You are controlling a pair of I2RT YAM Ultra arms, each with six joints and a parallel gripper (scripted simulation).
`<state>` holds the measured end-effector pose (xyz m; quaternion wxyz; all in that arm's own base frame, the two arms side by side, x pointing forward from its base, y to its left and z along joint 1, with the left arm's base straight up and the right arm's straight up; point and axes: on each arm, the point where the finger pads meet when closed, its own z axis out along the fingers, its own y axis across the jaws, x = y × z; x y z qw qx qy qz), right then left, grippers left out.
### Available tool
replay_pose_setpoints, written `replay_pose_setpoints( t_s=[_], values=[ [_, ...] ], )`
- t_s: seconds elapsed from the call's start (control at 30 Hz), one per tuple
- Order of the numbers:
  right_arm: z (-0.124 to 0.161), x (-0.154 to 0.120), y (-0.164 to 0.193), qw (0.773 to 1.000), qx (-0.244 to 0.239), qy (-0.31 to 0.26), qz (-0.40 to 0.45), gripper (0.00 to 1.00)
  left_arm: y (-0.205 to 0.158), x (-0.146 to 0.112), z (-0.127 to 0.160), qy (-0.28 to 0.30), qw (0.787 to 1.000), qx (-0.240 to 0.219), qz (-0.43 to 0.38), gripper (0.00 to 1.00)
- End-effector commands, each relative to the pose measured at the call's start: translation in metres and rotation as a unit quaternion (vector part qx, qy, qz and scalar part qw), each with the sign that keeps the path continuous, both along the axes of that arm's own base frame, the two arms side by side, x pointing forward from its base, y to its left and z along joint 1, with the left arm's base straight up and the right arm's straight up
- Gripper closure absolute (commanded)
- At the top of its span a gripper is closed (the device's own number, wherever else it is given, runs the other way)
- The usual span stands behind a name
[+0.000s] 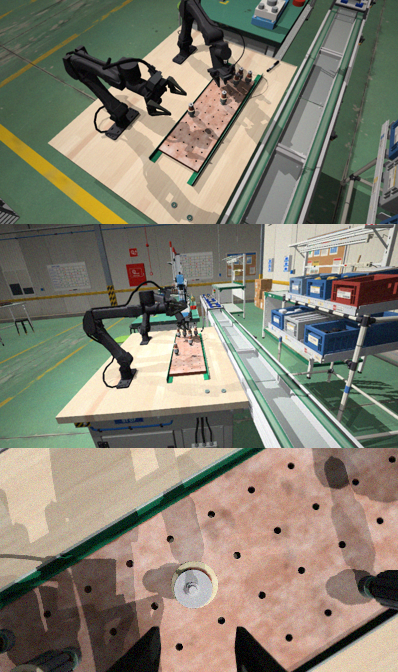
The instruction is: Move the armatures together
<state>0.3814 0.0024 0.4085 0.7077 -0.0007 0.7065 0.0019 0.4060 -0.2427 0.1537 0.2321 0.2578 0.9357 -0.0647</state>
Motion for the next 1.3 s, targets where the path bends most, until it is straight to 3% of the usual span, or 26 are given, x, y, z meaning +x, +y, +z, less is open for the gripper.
replay_pose_setpoints(
  t_s=[0.0,0.17,0.87,1.1,1.27],
  values=[
    [0.025,-0.008,-0.002,1.0,0.005,-0.025,-0.006,0.0,-0.001,0.016,0.034,-0.043,0.999,-0.026,0.007,0.62],
    [0.025,-0.008,-0.002,1.0,0.005,-0.025,-0.006,0.0,-0.003,0.013,0.043,-0.054,0.998,-0.03,0.003,0.62],
    [0.025,-0.008,-0.002,1.0,0.005,-0.025,-0.006,0.0,0.005,0.007,0.022,-0.036,0.999,-0.013,0.005,0.62],
    [0.025,-0.008,-0.002,1.0,0.005,-0.025,-0.006,0.0,0.003,0.016,-0.011,-0.02,1.0,-0.004,0.008,0.62],
    [0.025,-0.008,-0.002,1.0,0.005,-0.025,-0.006,0.0,0.001,0.02,0.0,-0.032,0.999,-0.012,0.009,0.62]
  ],
)
